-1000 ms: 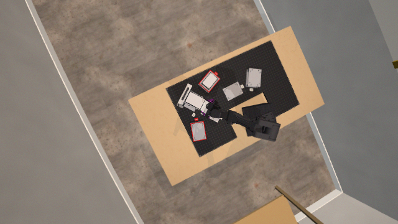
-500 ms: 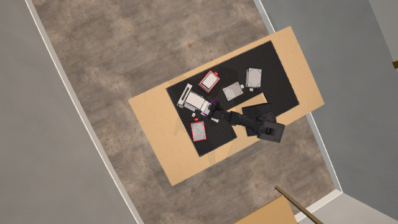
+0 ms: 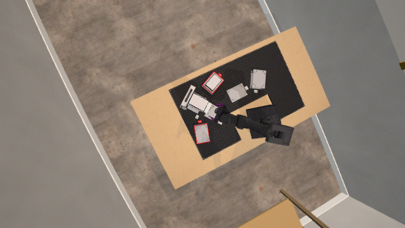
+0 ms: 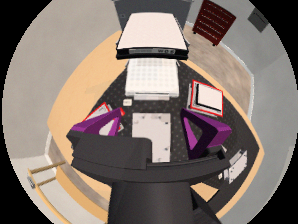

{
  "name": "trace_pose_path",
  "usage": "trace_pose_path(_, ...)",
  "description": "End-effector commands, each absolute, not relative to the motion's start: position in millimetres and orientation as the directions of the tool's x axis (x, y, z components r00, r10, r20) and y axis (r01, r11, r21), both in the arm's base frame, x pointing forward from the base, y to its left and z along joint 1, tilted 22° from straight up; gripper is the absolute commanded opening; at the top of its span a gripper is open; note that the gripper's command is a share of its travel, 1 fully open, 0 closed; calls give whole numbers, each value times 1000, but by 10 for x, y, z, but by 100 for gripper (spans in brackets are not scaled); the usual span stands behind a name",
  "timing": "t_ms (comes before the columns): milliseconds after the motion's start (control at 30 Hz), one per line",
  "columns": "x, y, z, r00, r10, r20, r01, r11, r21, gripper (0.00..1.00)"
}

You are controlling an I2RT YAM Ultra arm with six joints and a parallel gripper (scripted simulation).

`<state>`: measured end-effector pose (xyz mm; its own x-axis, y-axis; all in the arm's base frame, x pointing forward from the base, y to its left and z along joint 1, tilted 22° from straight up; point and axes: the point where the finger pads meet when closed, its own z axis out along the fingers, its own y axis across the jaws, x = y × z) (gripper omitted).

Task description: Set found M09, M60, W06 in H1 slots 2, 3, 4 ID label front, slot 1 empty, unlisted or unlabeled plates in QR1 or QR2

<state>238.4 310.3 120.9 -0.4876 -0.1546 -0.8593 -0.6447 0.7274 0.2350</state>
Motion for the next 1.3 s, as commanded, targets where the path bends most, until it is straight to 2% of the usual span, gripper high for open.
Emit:
trace_pose_path(0,2385,3079,1251,-480,-140,-866,-639,732,235,100)
trace_pose_path(1033,2039,2818,1124,-481,-141,-866,-639,732,236,100)
trace_pose_path(1067,2033,2823,1092,-481,-141,-865,-639,732,236,0)
trace_pose_path(1267,2031,2825,1084,-481,-141,-865,-639,732,236,0)
